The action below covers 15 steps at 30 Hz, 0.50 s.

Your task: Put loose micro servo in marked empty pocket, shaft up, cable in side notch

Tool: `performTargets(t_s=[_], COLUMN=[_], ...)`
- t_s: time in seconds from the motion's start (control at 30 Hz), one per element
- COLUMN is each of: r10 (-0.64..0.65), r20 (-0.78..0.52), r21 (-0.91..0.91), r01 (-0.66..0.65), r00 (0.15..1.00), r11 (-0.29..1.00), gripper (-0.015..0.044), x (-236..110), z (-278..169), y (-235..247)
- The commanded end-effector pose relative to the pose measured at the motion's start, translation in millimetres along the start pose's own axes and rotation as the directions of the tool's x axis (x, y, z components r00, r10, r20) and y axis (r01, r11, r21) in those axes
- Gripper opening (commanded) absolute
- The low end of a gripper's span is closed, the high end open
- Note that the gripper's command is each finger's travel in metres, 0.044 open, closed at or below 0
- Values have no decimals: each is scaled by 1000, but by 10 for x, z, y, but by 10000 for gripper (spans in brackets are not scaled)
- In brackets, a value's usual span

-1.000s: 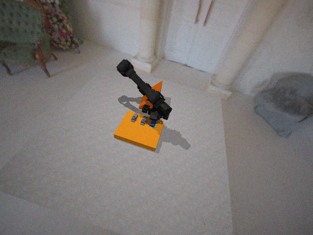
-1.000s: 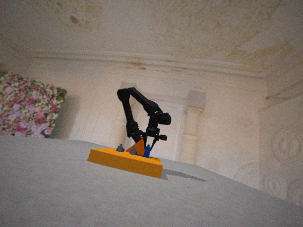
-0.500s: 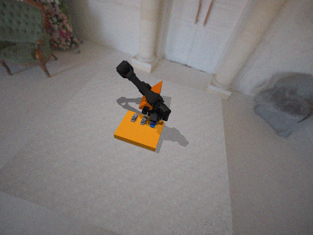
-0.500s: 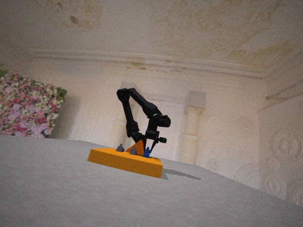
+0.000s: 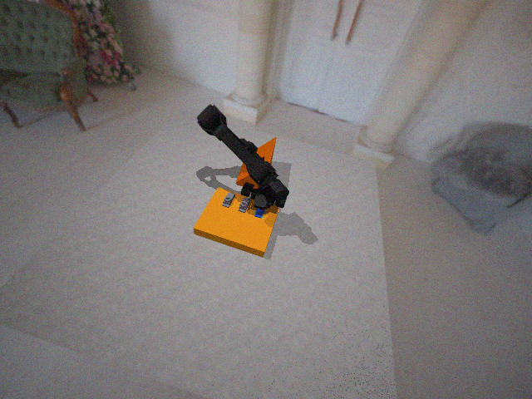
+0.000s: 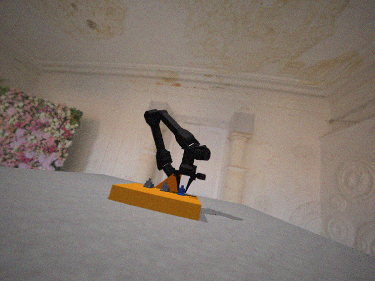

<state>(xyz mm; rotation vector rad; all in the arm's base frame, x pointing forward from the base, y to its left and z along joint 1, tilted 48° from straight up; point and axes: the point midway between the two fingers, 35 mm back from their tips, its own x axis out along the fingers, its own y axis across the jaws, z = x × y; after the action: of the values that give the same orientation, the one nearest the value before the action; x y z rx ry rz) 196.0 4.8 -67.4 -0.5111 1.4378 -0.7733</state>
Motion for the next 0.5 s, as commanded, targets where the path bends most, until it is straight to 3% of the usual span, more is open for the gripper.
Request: performTargets(t_s=[0.0,0.2,0.47], r10=[-1,-1,0], r20=[9,9,9], r21=[-5,-5,-6], r01=[1,1,0], r00=[1000,1000,1000], r11=[1000,1000,1000], gripper=[26,184,187], x=[12,4,-339], z=[5,-3,-32], y=[1,0,-27])
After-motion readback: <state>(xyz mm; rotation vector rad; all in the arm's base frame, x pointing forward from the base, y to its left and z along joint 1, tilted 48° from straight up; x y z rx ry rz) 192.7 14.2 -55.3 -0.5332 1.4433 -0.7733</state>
